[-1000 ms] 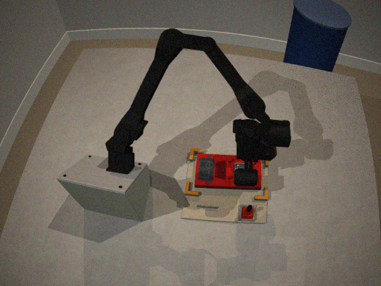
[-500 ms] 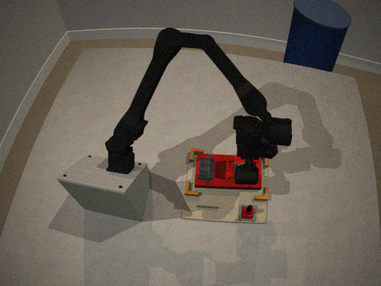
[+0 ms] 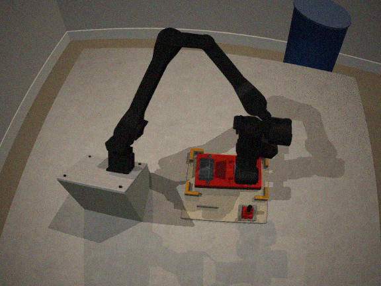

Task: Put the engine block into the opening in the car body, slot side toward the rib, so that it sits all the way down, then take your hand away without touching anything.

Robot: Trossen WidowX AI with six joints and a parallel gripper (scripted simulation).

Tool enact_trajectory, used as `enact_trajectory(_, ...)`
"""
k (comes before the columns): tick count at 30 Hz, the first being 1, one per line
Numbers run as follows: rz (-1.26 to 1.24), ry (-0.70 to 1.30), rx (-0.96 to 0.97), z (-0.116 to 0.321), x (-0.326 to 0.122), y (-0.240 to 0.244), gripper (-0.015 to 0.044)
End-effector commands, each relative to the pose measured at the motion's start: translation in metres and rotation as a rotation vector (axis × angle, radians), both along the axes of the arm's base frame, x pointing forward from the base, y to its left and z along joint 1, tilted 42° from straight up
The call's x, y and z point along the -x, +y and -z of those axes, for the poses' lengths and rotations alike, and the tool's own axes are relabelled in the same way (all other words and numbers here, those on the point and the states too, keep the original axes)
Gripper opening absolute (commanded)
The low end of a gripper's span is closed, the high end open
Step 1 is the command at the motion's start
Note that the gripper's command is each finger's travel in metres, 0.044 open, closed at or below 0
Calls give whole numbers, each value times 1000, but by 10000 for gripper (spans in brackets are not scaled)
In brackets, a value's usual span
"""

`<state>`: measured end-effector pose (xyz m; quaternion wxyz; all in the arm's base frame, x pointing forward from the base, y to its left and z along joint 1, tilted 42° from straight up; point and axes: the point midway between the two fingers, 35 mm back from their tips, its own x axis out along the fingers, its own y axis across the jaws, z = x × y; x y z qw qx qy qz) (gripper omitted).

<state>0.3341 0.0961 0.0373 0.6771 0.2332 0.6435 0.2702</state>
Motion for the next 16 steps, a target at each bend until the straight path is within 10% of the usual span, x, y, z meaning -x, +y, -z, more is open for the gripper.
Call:
enact_trajectory(1,-3,-3,-2,-1,0,0,0)
enact_trajectory(11,-3,-3,-2,-1,0,0,0)
enact_trajectory(16,-3,-3,-2,-1,0,0,131)
